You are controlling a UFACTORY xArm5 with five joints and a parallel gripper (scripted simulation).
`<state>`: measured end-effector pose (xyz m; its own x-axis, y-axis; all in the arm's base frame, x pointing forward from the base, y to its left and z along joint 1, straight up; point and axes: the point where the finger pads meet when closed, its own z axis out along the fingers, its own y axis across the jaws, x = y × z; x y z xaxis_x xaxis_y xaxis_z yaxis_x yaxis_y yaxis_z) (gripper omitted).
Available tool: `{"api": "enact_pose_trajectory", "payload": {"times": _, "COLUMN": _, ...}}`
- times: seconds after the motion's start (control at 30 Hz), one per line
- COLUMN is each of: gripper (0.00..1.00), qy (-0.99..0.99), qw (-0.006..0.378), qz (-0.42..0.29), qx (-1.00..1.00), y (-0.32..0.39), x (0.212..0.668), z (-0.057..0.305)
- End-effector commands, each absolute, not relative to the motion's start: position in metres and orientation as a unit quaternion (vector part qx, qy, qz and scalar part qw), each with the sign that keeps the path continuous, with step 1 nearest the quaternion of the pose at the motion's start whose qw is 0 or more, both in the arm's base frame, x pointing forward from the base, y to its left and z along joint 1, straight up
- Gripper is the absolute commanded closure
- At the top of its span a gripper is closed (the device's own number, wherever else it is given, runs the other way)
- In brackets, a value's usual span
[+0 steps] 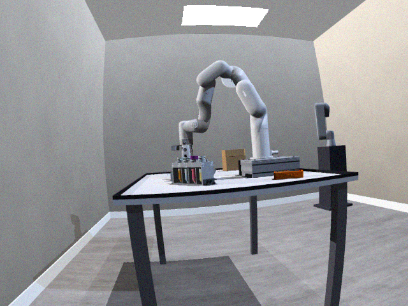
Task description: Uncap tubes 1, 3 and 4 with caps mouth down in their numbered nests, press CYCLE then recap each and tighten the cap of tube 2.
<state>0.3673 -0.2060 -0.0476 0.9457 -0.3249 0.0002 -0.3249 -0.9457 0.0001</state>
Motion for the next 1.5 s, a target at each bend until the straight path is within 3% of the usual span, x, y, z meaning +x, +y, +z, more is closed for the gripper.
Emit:
{"api": "enact_pose_trajectory", "payload": {"times": 0.0, "gripper": 0.54, "qy": -0.165, "qw": -0.002, "qz": 0.003, "qx": 0.986, "y": -0.207, "x": 0.368, "z": -0.047}}
{"api": "enact_pose_trajectory", "payload": {"times": 0.43, "gripper": 0.54, "qy": -0.165, "qw": -0.002, "qz": 0.003, "qx": 0.986, "y": -0.207, "x": 0.368, "z": -0.047}}
{"api": "enact_pose_trajectory", "payload": {"times": 1.47, "gripper": 0.54, "qy": -0.165, "qw": -0.002, "qz": 0.003, "qx": 0.986, "y": -0.207, "x": 0.368, "z": 0.091}}
